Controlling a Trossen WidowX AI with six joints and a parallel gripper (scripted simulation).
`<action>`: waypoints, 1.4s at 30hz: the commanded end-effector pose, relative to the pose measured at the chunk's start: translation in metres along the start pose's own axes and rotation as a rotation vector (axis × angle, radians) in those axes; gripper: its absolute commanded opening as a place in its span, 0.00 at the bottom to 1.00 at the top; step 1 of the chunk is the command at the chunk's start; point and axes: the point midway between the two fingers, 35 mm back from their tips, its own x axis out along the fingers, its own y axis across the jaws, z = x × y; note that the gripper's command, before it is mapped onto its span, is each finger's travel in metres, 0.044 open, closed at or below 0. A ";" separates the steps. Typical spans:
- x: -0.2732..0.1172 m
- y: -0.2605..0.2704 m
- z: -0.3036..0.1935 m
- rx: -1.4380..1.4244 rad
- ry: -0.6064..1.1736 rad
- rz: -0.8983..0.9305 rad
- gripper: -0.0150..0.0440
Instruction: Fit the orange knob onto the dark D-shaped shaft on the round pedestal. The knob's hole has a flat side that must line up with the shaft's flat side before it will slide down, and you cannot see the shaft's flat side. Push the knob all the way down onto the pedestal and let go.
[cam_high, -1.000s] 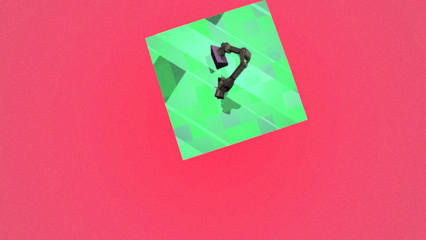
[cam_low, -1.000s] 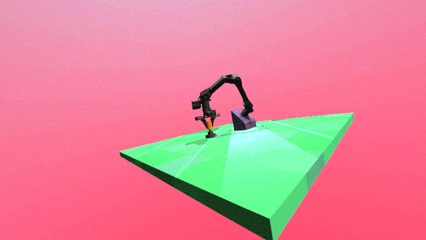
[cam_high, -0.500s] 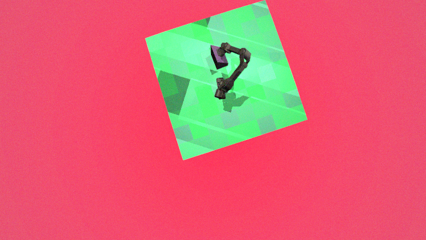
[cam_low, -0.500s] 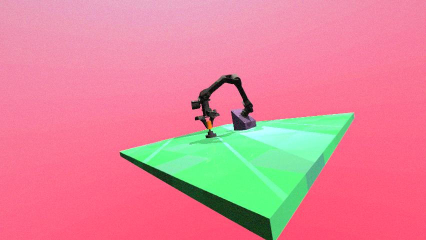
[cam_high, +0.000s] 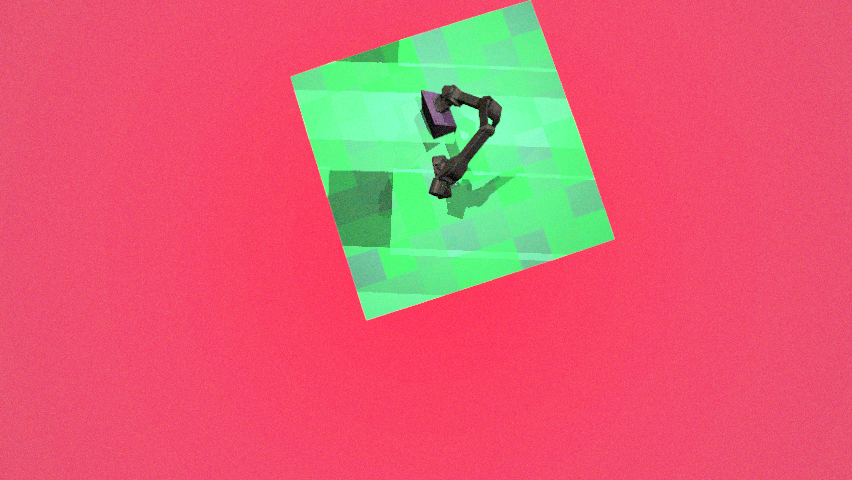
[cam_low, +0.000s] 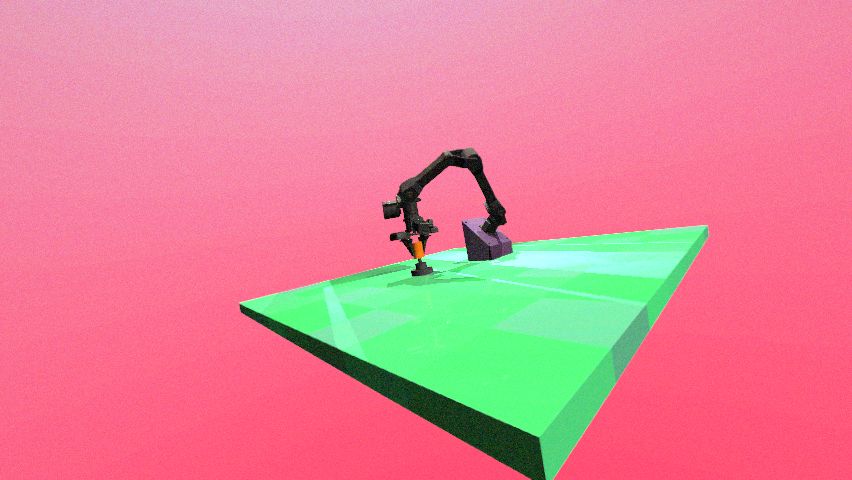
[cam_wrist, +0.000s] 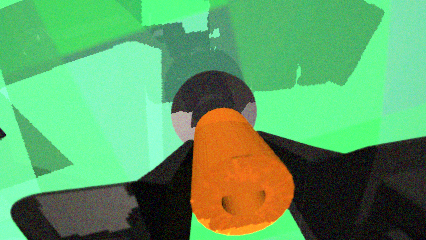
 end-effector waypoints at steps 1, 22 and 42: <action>0.000 0.002 0.000 -0.005 0.000 -0.004 0.25; -0.002 -0.001 0.001 -0.006 0.000 -0.004 0.25; 0.001 0.000 0.001 -0.005 0.000 -0.004 0.25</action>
